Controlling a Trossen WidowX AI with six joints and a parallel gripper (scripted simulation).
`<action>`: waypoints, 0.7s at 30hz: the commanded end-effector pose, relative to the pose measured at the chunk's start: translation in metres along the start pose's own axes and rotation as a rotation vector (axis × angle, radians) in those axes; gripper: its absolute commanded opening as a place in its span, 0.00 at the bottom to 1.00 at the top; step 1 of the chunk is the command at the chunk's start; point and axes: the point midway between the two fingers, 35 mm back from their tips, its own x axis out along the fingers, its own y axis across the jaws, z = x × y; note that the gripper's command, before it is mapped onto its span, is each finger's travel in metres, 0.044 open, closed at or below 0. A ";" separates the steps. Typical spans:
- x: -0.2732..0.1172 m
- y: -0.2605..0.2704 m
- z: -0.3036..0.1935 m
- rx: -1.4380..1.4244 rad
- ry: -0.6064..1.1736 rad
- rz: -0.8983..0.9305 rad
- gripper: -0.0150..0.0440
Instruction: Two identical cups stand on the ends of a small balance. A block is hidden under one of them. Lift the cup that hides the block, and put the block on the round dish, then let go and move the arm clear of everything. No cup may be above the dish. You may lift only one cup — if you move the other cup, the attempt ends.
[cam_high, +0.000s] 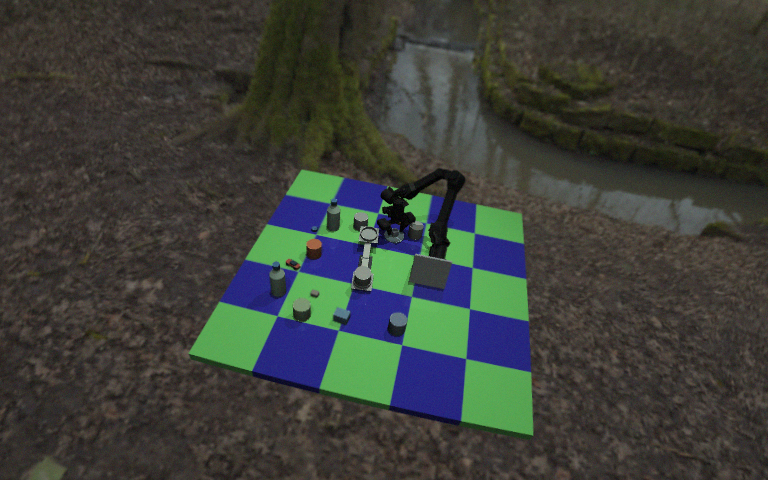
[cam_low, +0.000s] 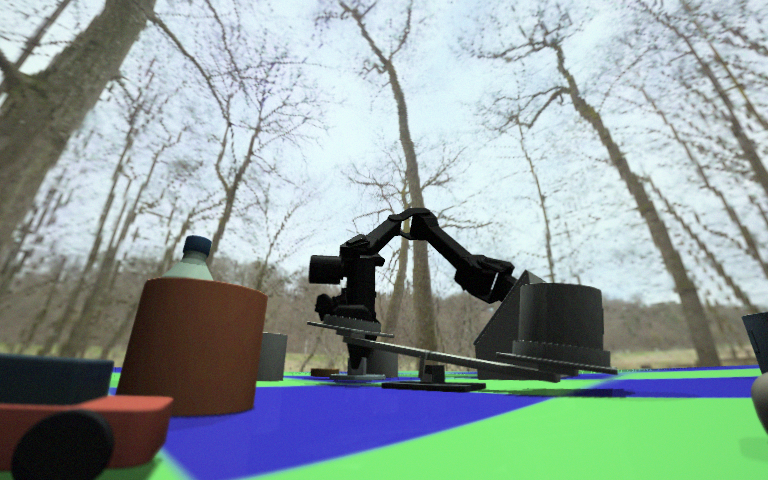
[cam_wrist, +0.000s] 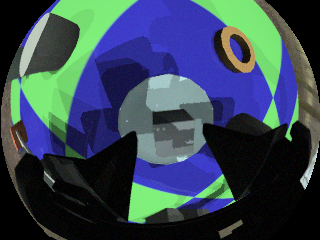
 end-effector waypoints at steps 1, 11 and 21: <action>-0.001 0.000 0.001 0.001 -0.006 0.001 0.97; -0.035 0.005 0.007 -0.003 -0.032 0.021 1.00; -0.075 0.001 0.000 -0.006 -0.001 0.010 1.00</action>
